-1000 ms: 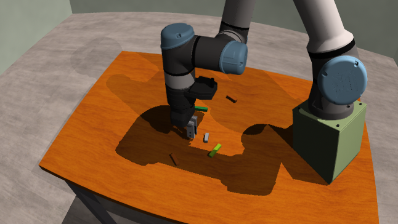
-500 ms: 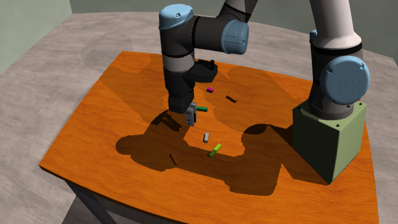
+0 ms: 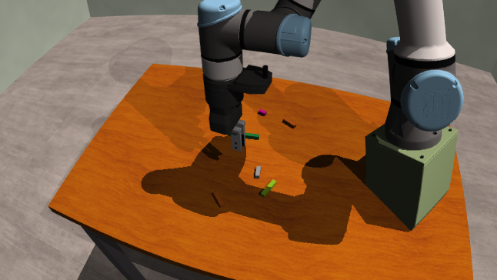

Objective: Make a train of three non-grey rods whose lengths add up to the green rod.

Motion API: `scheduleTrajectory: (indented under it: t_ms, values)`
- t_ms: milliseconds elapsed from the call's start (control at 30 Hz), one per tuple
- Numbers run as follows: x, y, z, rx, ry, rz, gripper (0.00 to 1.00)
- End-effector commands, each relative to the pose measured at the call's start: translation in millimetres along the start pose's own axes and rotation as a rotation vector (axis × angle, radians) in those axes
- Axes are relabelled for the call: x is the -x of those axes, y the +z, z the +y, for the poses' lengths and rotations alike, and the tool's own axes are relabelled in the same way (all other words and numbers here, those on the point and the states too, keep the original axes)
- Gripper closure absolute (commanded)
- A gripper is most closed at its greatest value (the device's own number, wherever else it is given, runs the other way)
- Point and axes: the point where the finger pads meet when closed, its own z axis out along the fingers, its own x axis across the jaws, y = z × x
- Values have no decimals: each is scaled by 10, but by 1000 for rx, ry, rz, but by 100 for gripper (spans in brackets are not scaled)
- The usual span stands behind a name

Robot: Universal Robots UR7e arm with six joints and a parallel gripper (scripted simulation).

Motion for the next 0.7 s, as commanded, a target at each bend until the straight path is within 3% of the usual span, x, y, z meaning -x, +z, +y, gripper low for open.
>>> scheduleTrajectory:
  t_ms: [0,367,667]
  values:
    - [-1,-8,2,1,0,0,76]
    - [14,-7,11,0,33,0,76]
    - [125,-3,85,-2,282,1,76]
